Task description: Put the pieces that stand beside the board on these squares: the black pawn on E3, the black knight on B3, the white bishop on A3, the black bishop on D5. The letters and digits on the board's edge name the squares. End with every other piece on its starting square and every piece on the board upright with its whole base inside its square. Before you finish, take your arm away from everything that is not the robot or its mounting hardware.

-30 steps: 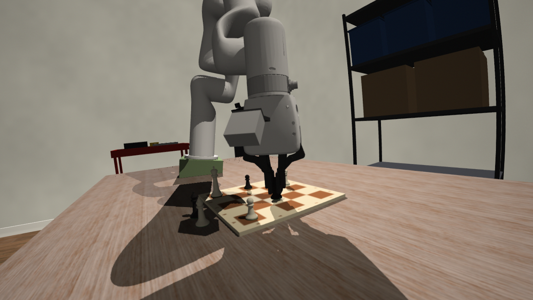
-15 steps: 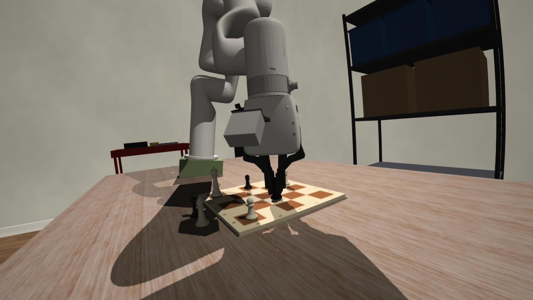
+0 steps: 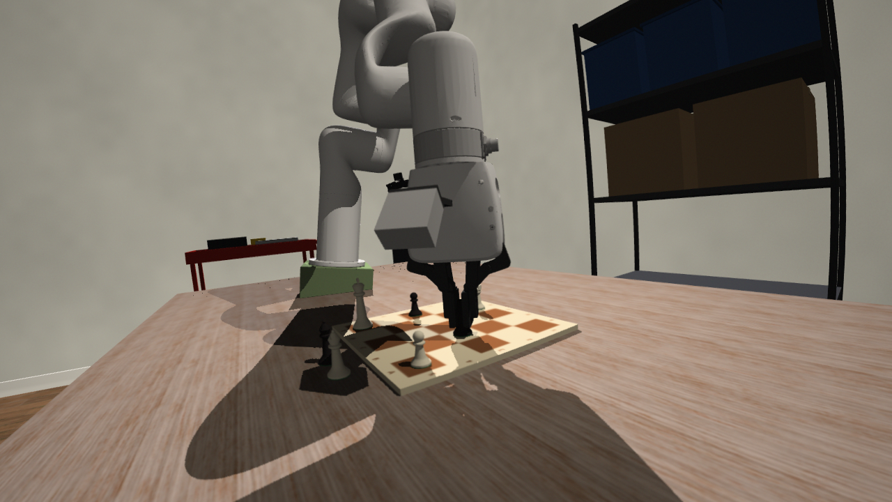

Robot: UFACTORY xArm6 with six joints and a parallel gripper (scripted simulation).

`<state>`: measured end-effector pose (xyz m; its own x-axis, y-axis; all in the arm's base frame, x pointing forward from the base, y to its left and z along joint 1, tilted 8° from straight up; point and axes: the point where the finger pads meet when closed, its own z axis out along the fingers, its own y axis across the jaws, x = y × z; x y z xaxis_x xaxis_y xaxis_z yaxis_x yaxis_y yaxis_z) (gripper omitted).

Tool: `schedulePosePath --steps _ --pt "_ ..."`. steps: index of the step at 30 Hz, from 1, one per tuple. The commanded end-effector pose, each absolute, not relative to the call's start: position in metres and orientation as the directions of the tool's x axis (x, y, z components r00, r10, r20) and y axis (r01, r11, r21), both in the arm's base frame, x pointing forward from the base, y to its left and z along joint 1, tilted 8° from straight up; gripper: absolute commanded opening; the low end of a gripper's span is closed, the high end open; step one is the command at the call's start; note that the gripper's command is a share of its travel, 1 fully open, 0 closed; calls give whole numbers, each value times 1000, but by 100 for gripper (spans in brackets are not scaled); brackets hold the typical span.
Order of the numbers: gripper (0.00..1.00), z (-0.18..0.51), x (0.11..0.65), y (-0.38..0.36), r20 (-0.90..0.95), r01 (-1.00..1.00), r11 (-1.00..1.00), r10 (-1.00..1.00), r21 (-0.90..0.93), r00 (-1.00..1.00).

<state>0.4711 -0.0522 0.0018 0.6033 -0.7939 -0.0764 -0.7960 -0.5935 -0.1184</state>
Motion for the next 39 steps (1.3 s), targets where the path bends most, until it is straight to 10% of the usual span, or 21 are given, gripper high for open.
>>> schedulePosePath --steps 1,35,39 --pt "0 3 473 -53 -73 -796 -593 -794 -121 603" --pt "0 3 473 -53 -73 -796 -593 -794 -121 603" --pt "15 3 473 -53 -73 -796 -593 -794 -121 603"
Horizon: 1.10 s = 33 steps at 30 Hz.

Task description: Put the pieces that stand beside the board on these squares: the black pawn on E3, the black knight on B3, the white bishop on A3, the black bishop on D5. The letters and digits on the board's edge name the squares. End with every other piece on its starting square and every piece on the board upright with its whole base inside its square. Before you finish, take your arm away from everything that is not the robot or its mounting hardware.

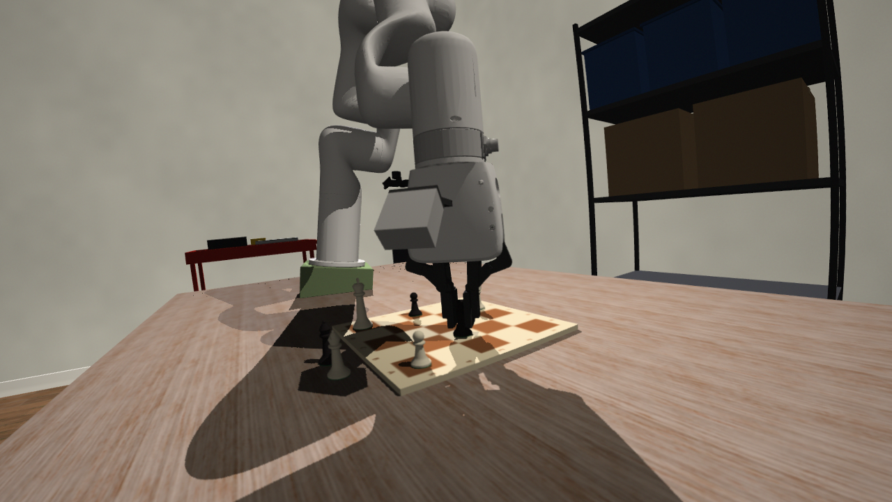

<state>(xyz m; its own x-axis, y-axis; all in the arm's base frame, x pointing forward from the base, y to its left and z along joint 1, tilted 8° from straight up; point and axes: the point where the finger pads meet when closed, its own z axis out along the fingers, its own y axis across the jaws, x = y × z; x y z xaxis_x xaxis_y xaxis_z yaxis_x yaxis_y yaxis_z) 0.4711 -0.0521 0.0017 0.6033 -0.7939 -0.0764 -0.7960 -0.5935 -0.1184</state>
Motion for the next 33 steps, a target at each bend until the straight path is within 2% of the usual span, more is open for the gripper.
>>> schedulePosePath --steps 1,2,3,7,8,10,11,25,33 --pt "15 3 473 -53 -73 -796 -593 -794 -121 603" --pt "15 3 473 -53 -73 -796 -593 -794 -121 603" --pt "22 3 473 -53 -73 -796 -593 -794 -121 603" --pt "22 3 473 -53 -73 -796 -593 -794 -121 603" --pt "30 3 473 -53 -73 -796 -593 -794 -121 603" --pt "30 3 473 -53 -73 -796 -593 -794 -121 603" --pt "37 3 473 -53 -73 -796 -593 -794 -121 603" --pt "37 5 473 -53 -73 -796 -593 -794 -121 603" --pt "37 31 471 -56 -73 -796 -593 -794 -121 603"
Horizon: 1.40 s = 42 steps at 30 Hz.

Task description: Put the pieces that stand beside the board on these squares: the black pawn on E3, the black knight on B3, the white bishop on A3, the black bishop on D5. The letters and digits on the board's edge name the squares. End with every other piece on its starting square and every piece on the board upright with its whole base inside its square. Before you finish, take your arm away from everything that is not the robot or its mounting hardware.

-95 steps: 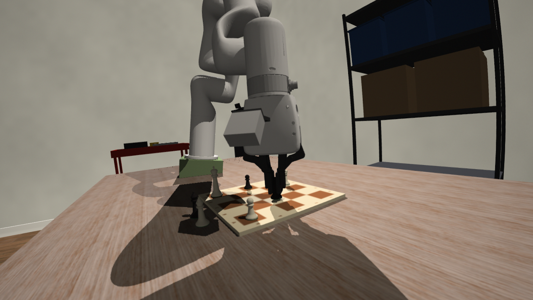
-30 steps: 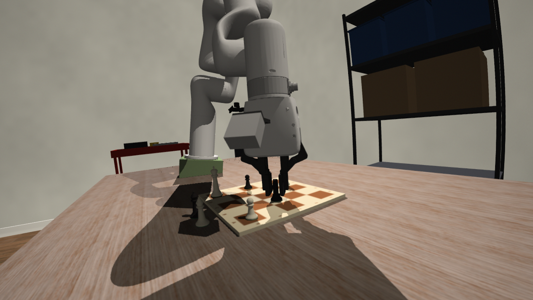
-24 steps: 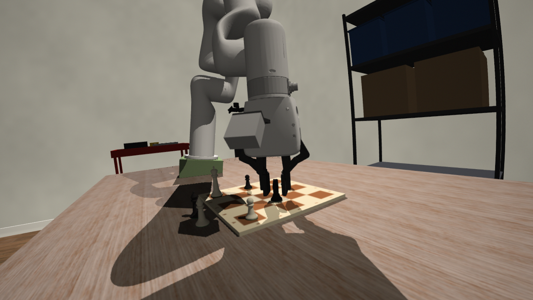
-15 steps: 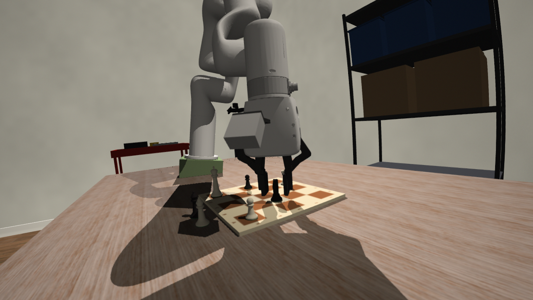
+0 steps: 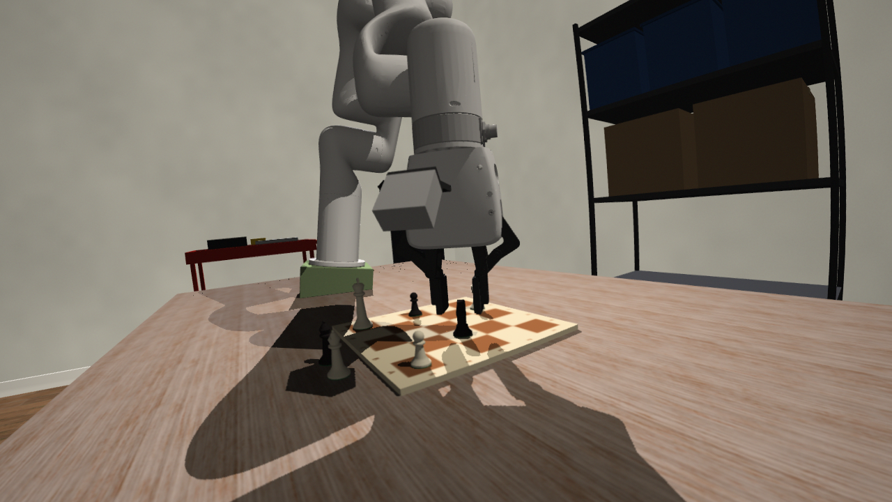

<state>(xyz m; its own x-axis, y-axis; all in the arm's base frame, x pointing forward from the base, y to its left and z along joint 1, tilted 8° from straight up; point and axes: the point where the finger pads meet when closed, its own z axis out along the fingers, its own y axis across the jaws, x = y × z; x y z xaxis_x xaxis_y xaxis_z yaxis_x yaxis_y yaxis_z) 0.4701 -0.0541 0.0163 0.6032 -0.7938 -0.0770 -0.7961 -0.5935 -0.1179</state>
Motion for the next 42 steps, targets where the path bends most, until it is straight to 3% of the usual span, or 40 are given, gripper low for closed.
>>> schedulePosePath --steps 1,20,21,42 --pt "37 37 471 -57 -73 -796 -593 -794 -121 603" --pt "37 92 468 -64 -73 -796 -593 -794 -121 603" --pt "100 92 468 -64 -73 -796 -593 -794 -121 603" --pt "100 92 468 -64 -73 -796 -593 -794 -121 603"
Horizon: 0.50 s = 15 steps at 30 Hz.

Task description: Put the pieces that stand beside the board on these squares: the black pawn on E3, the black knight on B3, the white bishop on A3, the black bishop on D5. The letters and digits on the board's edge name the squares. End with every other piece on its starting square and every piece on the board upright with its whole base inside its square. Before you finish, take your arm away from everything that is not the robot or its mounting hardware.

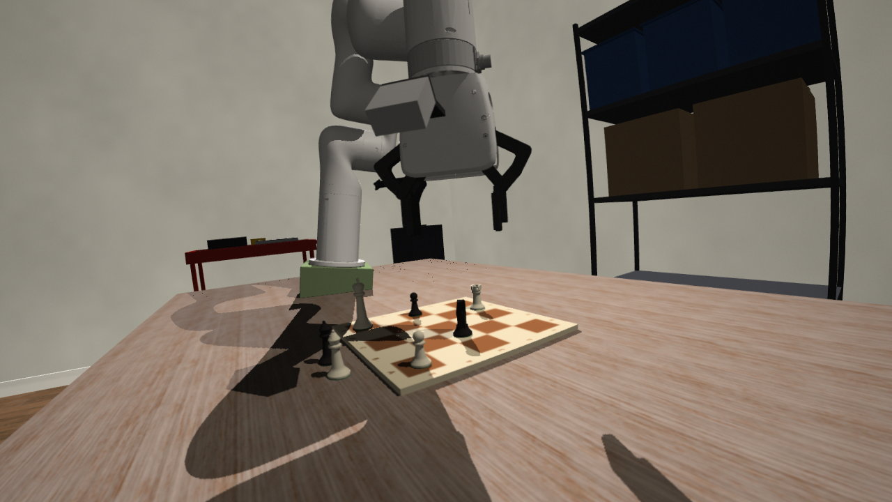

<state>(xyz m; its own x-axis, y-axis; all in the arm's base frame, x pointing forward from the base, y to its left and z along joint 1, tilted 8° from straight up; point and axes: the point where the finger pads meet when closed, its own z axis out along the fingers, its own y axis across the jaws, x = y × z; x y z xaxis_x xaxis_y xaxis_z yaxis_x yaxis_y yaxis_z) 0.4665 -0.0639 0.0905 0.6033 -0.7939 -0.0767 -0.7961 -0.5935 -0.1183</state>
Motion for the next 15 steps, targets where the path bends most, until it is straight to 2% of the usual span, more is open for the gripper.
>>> schedulePosePath --steps 1,8,15 --pt "100 92 468 -64 -73 -796 -593 -794 -121 603" --pt "100 92 468 -67 -80 -828 -548 -826 -117 558" --pt "100 90 468 -76 -101 -921 -377 -917 -99 387"
